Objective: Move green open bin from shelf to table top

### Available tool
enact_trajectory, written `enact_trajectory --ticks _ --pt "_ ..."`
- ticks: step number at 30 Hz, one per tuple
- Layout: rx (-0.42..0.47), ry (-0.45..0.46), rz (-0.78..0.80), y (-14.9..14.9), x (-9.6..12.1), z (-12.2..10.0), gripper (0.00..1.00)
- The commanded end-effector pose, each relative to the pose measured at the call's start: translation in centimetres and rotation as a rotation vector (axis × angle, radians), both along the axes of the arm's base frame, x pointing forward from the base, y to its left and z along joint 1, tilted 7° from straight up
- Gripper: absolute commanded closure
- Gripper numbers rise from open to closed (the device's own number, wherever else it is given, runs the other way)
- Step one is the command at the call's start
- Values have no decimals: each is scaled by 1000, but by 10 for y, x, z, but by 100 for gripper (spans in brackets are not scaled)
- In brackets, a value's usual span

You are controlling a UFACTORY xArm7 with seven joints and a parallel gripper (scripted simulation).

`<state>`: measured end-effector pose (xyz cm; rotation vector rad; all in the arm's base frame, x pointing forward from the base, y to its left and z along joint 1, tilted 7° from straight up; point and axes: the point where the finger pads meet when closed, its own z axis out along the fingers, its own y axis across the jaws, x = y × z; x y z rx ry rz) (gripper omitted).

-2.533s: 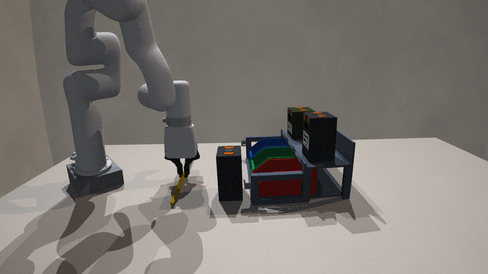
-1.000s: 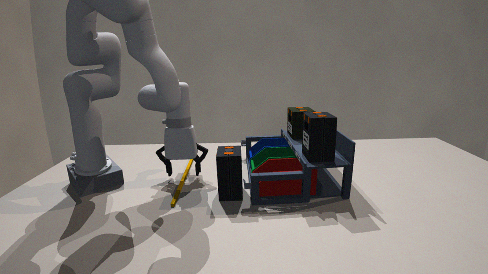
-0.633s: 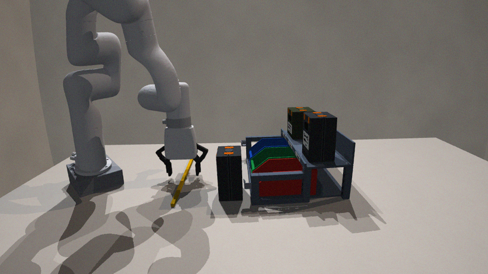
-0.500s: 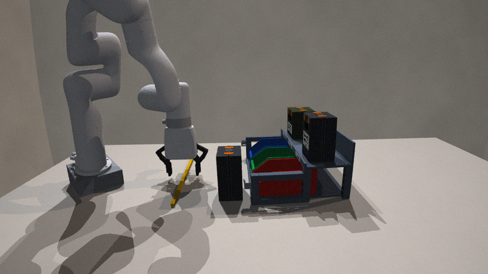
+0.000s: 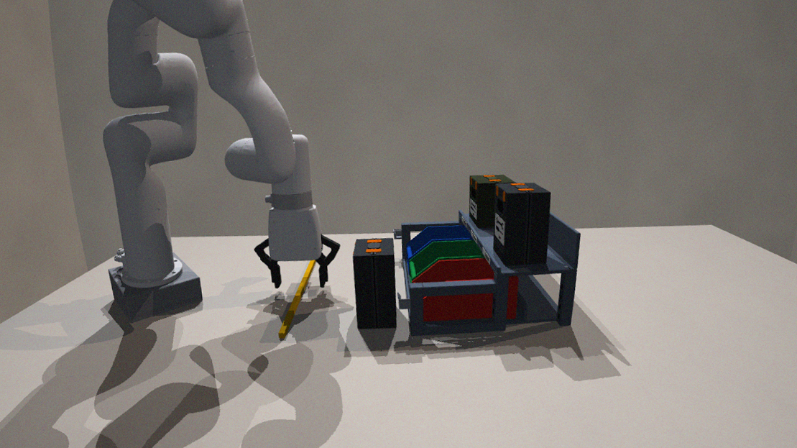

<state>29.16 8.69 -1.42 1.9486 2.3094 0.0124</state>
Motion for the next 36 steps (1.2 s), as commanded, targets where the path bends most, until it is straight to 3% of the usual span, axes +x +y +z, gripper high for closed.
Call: enact_trajectory --ticks 1,3,8,20,21,25,36 --pt "0 -2 0 0 1 1 0" --pt "0 -2 0 0 1 1 0" --pt "0 -2 0 4 -4 50 0" --pt "0 -2 0 4 -4 50 0" --pt "-50 -79 -7 6 -5 57 0" --pt "1 -3 0 8 -9 101 0" --pt "1 -3 0 8 -9 101 0"
